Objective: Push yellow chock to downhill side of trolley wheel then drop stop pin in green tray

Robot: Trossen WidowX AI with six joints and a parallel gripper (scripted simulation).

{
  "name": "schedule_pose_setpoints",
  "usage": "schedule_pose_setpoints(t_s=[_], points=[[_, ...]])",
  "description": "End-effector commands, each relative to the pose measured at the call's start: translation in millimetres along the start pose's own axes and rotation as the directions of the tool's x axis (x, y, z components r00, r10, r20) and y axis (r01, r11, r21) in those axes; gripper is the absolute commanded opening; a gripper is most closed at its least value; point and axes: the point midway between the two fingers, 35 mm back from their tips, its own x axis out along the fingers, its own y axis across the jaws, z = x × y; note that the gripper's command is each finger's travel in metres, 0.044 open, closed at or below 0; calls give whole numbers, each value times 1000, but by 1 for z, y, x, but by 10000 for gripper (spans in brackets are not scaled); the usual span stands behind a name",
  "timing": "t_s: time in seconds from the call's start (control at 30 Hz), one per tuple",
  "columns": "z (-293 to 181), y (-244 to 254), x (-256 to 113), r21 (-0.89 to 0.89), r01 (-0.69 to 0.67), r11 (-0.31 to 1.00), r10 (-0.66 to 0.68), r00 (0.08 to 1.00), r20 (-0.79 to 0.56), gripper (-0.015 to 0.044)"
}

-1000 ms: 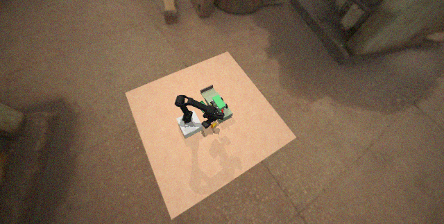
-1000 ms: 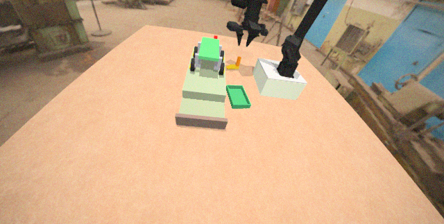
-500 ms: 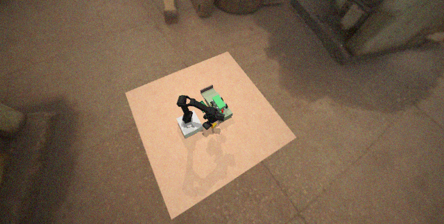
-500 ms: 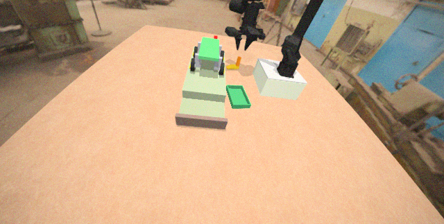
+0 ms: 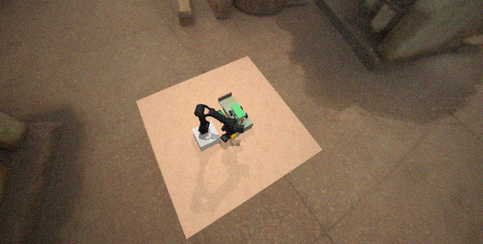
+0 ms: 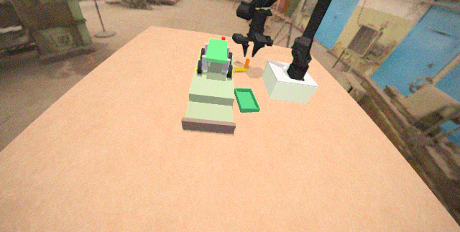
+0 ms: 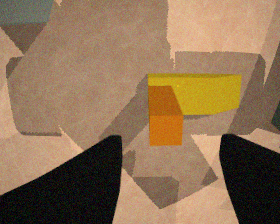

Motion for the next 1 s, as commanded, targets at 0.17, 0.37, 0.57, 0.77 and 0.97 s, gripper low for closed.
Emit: schedule_pose_setpoints(t_s=[0.17,0.37,0.57,0.77,0.97], points=[[1,1,16,-4,-5,1000,5,1000,2,190],[1,1,25,-4,-5,1000,5,1000,2,190],[1,1,27,-4,-5,1000,5,1000,2,190],[1,1,36,-4,-5,1000,5,1000,2,190],[1,2,46,-4,-5,1000,5,1000,2,190]])
